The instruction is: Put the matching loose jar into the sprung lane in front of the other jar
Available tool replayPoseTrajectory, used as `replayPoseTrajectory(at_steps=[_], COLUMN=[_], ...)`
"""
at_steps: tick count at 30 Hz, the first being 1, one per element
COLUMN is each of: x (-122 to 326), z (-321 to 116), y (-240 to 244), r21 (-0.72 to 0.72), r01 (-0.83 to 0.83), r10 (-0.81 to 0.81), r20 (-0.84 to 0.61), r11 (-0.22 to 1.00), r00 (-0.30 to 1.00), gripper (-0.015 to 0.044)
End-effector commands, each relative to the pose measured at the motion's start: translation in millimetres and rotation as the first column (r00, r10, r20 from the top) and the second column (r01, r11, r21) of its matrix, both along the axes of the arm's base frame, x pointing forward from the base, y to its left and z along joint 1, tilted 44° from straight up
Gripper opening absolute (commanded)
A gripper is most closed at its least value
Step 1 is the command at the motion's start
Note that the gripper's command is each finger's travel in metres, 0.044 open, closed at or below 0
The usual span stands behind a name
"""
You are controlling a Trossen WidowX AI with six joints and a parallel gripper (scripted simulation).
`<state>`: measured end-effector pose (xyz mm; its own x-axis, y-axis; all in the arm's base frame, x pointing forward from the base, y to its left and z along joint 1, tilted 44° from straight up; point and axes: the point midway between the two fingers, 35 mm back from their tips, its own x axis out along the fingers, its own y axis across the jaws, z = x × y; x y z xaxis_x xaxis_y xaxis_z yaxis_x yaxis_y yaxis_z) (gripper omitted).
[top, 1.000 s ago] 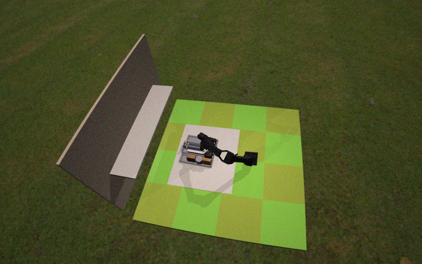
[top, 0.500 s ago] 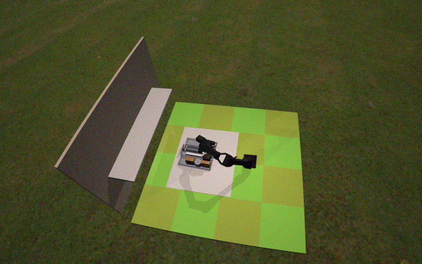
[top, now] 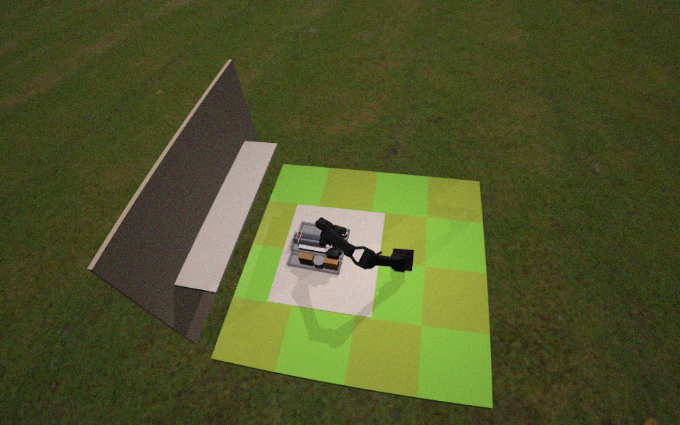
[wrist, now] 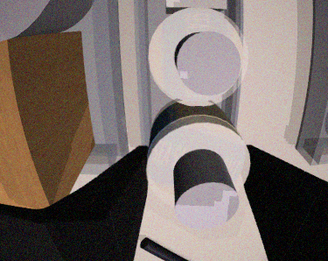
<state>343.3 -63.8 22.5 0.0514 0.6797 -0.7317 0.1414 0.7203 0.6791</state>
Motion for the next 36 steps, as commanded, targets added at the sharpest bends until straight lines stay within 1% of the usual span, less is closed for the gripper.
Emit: replayPoseTrajectory(at_steps=[1, 36], x=[6.0, 8.4], z=[2.4, -1.7], y=[-1.3, 2.3], r21=[-0.001, -0.001], r01=[0.005, 0.005], r10=[-0.005, -0.005], r20=[0.026, 0.026], r11=[1.0, 1.0], r00=[1.0, 1.0], gripper=[0.0, 0.0])
